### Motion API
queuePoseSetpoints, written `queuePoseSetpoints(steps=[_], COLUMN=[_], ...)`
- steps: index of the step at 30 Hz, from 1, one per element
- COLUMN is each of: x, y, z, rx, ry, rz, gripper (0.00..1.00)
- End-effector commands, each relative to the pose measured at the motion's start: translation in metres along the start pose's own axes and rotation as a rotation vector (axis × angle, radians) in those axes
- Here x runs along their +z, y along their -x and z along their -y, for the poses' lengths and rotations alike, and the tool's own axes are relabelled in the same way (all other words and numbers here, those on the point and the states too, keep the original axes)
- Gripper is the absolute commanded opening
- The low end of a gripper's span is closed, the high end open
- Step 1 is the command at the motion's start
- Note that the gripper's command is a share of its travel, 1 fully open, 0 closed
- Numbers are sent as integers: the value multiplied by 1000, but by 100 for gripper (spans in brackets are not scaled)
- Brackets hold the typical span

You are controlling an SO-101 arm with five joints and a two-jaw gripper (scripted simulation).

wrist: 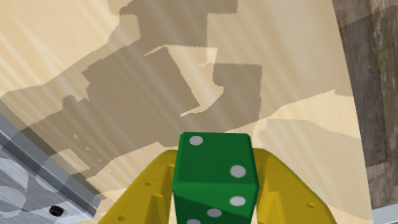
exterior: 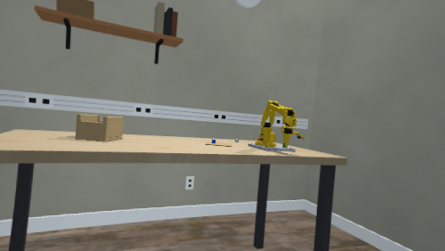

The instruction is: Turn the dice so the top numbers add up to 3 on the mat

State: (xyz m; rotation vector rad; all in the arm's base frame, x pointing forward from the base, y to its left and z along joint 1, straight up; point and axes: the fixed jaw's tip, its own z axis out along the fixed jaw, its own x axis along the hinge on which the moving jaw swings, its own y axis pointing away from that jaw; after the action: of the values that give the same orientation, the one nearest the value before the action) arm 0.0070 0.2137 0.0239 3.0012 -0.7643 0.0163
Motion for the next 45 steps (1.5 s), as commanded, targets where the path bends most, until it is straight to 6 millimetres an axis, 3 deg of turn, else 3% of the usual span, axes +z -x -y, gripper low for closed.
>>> queuePoseSetpoints(steps=[1,30,45], x=[-14,-17,-17], y=[1,1,-1], z=[2,1,2], rx=[-3,-12,-288], ry=[-24,-24,-26], rz=[13,13,10], gripper=[0,0,0])
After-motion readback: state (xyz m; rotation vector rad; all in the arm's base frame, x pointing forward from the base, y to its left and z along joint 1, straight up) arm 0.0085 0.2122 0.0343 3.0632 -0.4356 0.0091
